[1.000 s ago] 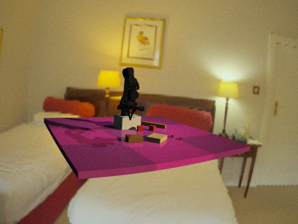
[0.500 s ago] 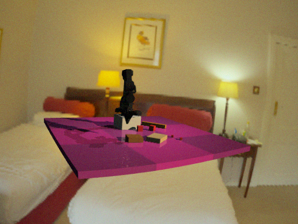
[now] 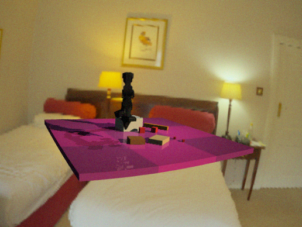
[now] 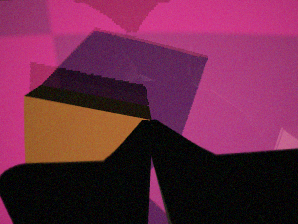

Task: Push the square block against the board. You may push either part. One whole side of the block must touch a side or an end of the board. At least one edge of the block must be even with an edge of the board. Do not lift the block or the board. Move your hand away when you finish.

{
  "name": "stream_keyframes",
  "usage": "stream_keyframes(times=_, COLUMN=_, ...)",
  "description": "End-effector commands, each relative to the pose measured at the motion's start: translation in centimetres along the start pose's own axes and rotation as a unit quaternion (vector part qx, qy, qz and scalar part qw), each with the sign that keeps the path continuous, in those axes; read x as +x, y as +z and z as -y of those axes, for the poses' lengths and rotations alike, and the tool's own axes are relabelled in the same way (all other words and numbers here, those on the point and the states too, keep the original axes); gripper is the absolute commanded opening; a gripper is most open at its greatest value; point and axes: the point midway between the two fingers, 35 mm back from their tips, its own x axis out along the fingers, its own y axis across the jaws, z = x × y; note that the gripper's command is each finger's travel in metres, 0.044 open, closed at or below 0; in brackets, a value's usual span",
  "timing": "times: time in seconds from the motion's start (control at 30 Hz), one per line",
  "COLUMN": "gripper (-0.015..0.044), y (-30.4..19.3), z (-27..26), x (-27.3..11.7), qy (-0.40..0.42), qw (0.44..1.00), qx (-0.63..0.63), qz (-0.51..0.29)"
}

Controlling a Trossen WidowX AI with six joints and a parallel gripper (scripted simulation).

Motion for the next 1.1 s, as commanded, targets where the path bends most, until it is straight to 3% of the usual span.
stream_keyframes(times=0.0, gripper=0.0, y=0.6, z=0.0, x=1.1, qy=-0.006, qw=0.998, qx=0.06, qz=-0.003)
stream_keyframes(times=0.27, gripper=0.0, y=1.3, z=-0.2, x=2.1, qy=-0.006, qw=0.993, qx=0.119, qz=-0.003)
stream_keyframes(times=0.43, gripper=0.0, y=1.2, z=-0.1, x=7.2, qy=-0.006, qw=0.993, qx=0.119, qz=-0.003)
stream_keyframes(times=1.07, gripper=0.0, y=-0.7, z=-0.7, x=7.2, qy=-0.006, qw=0.993, qx=0.119, qz=-0.003)
